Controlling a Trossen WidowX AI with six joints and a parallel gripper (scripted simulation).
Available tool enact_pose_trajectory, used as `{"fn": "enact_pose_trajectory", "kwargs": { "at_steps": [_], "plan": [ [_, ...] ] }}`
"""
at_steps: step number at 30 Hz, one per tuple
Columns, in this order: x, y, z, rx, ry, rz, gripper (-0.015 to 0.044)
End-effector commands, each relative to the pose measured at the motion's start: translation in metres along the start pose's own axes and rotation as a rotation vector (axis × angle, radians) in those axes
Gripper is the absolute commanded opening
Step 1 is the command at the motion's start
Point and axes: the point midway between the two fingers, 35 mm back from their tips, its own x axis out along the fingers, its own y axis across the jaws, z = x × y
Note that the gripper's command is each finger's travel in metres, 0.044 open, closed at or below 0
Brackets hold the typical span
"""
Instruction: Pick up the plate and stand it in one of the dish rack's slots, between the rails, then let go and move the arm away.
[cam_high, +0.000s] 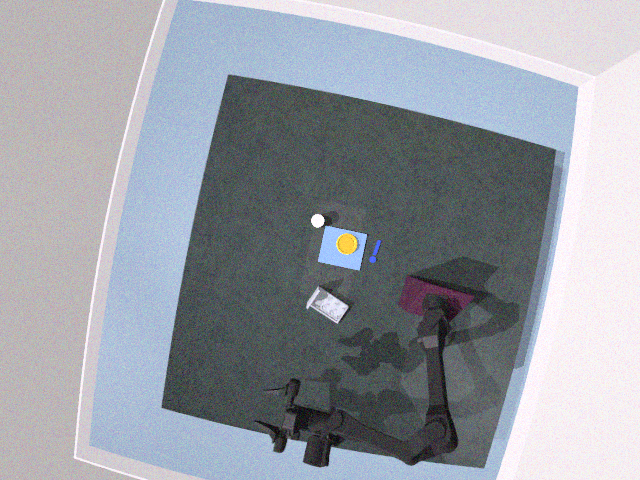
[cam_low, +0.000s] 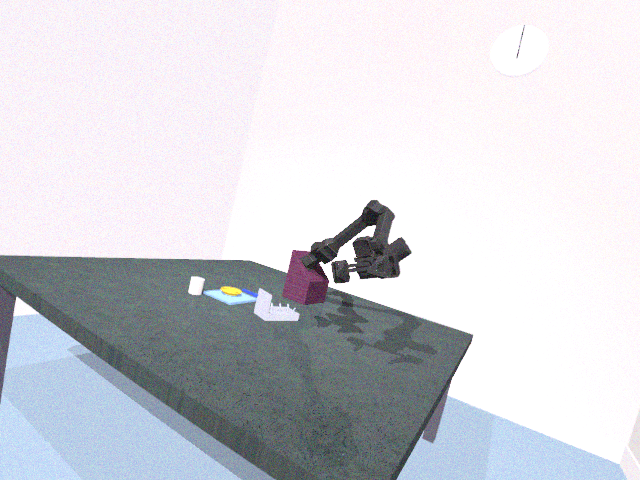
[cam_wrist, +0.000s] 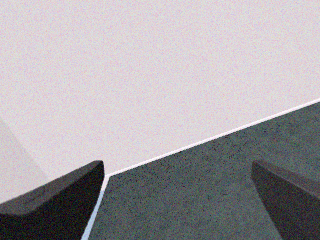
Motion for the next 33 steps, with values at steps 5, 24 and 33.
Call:
{"fn": "enact_pose_trajectory", "kwargs": {
  "at_steps": [5, 24, 33],
  "plan": [
    [0.033, -0.056, 0.013, -0.25, 0.046, -0.137, 0.04],
    [0.068, -0.207, 0.052, -0.704, 0.34, -0.478, 0.04],
    [0.058, -0.287, 0.078, -0.833, 0.574, -0.623, 0.04]
  ]
}}
